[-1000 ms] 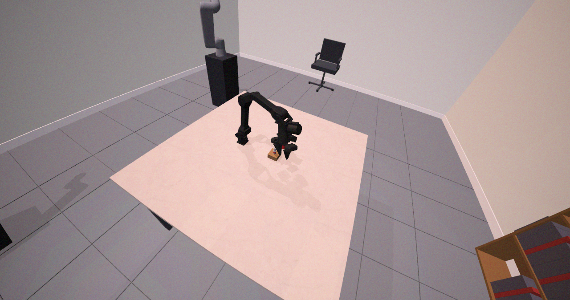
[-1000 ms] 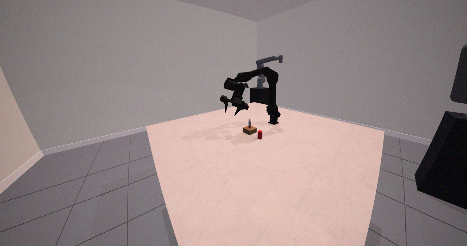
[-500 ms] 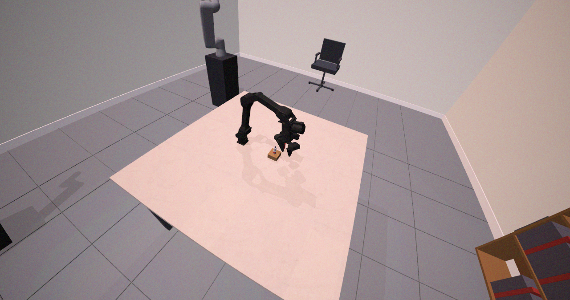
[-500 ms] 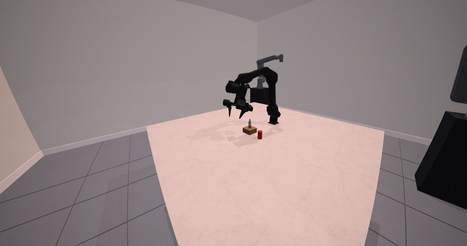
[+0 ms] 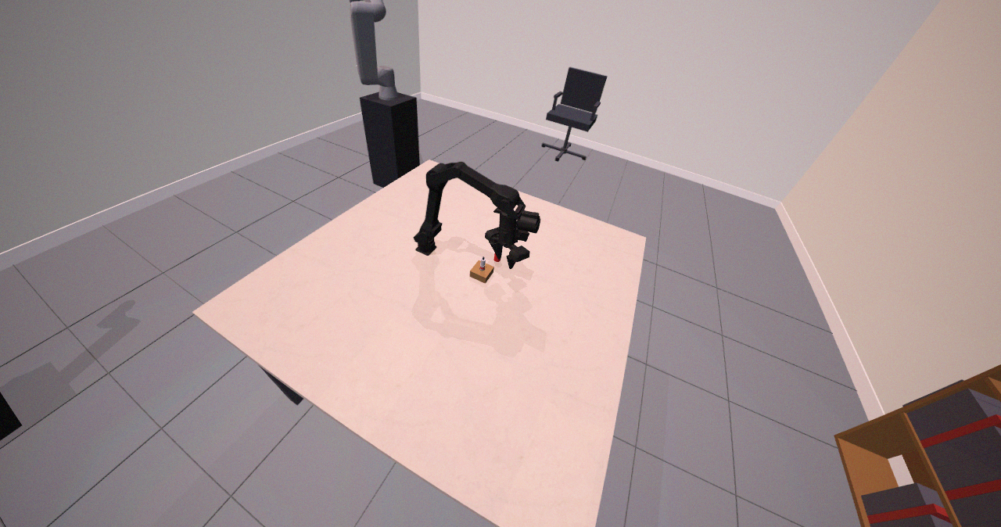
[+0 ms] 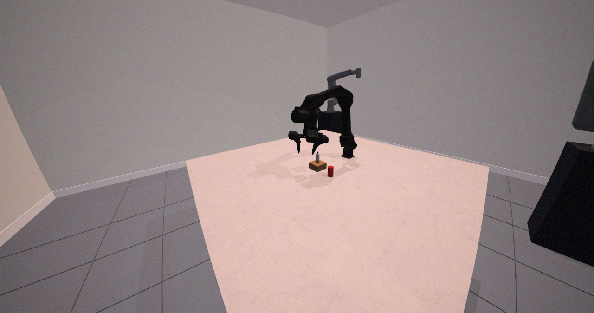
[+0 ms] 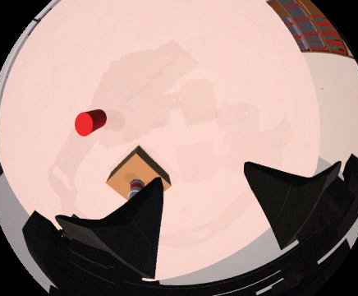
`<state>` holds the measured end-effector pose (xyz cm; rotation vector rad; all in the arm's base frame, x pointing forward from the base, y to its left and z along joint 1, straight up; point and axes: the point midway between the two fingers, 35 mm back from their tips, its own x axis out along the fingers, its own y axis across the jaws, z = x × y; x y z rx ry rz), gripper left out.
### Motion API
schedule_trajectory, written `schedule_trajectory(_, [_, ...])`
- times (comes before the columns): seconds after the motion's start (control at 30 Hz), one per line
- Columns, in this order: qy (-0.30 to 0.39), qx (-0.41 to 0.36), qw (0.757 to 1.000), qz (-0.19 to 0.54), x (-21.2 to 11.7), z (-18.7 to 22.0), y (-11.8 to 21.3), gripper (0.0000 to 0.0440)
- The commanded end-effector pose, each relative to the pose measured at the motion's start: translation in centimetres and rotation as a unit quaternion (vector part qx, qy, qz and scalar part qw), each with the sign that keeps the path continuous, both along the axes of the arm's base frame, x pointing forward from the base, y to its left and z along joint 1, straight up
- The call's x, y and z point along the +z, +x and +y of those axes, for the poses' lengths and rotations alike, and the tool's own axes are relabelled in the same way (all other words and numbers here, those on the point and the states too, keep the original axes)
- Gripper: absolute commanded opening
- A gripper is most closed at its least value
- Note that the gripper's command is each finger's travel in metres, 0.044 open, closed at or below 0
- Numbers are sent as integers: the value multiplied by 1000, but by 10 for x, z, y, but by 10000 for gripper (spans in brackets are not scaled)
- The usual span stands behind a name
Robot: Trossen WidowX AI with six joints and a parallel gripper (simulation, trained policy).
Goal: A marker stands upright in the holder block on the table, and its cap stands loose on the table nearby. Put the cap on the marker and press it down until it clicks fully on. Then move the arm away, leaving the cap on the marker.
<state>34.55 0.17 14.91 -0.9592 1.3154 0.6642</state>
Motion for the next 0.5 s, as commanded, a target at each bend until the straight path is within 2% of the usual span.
schedule_trajectory(0.0, [10, 1, 1000, 7, -1, 9, -2, 326])
schedule_trajectory(0.47, [43, 23, 998, 50, -11, 48, -16, 326])
